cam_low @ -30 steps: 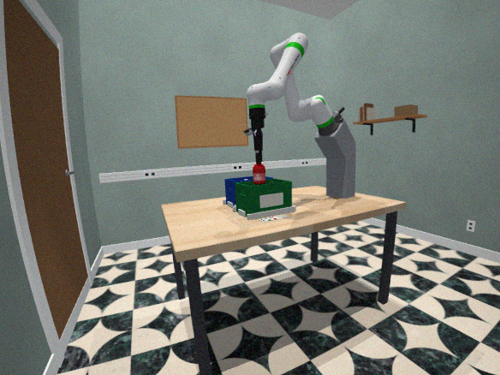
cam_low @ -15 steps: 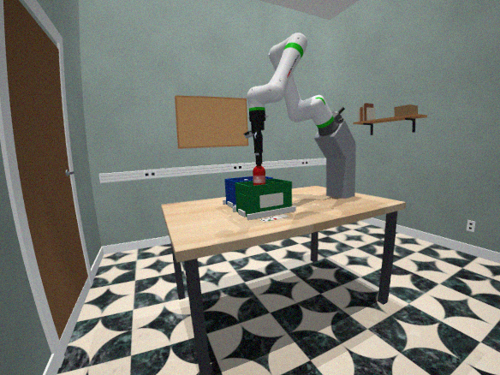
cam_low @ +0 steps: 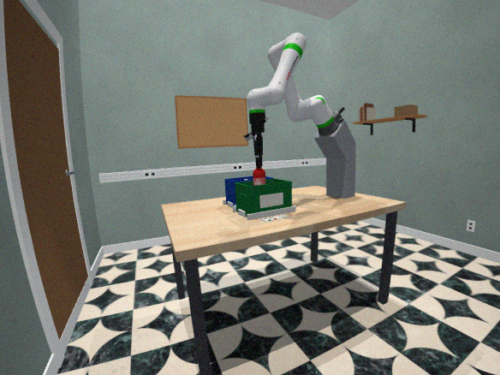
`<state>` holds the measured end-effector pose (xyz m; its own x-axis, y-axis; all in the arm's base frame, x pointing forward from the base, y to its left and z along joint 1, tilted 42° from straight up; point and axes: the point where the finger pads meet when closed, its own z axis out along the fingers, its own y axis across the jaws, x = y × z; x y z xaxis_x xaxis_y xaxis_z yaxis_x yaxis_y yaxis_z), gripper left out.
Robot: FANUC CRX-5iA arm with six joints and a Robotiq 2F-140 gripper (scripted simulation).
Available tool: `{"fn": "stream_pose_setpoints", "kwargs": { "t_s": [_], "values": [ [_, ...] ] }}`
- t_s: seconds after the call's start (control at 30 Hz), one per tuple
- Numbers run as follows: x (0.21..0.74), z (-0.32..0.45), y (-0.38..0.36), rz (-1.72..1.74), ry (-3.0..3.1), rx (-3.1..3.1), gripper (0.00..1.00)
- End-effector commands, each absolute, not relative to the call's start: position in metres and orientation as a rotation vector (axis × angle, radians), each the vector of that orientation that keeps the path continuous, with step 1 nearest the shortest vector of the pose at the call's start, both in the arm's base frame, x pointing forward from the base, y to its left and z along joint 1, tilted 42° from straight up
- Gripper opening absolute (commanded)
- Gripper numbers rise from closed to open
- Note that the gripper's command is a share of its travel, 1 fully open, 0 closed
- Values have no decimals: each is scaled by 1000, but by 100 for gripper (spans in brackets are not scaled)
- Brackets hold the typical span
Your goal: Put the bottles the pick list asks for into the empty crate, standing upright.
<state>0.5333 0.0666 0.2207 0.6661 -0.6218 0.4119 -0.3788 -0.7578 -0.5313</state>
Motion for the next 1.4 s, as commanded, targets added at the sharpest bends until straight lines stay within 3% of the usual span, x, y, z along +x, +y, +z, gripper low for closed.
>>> {"fn": "stream_pose_setpoints", "kwargs": {
  "t_s": [0.0, 1.37],
  "values": [
    [535, 220, 67, -828, 784, -2479, 10],
    [558, 194, 74, -828, 784, -2479, 10]
  ]
}}
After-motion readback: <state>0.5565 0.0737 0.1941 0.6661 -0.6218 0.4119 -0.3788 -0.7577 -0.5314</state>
